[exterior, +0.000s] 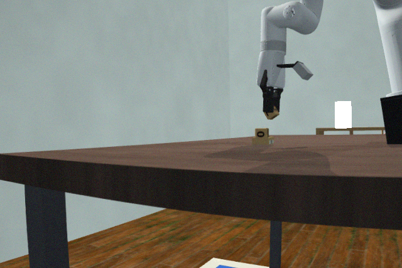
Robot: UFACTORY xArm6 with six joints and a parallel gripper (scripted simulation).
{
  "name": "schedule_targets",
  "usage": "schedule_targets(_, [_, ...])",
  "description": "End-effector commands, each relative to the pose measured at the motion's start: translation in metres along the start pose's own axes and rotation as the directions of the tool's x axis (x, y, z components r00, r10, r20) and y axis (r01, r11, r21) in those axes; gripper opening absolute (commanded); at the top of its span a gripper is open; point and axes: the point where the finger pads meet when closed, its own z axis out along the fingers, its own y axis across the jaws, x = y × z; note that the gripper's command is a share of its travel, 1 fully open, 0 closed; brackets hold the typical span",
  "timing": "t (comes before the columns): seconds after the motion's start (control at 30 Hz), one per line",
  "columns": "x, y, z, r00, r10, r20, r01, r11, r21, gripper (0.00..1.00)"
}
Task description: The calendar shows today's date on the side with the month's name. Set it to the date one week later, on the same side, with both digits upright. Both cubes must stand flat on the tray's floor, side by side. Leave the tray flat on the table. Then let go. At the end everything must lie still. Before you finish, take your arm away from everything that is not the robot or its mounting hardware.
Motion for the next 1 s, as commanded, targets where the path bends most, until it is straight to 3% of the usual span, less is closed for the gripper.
schedule_targets(0.0, [-0.0034,0.0004,0.0005,0.999,-0.001,-0.051,0.0,1.0,-0.002,0.27])
schedule_targets(0.23, [-0.0047,0.0001,-0.0005,0.976,-0.001,-0.216,0.0,1.0,-0.001,0.27])
schedule_targets(0.57, [-0.0077,-0.0001,-0.0007,0.968,0.0,-0.251,0.0,1.0,0.0,0.27])
schedule_targets(0.87, [-0.01,-0.0001,0.0006,0.891,0.0,-0.453,0.0,1.0,-0.001,0.27])
schedule_targets(0.97, [-0.01,-0.0001,0.0003,0.883,0.0,-0.469,0.0,1.0,0.0,0.27])
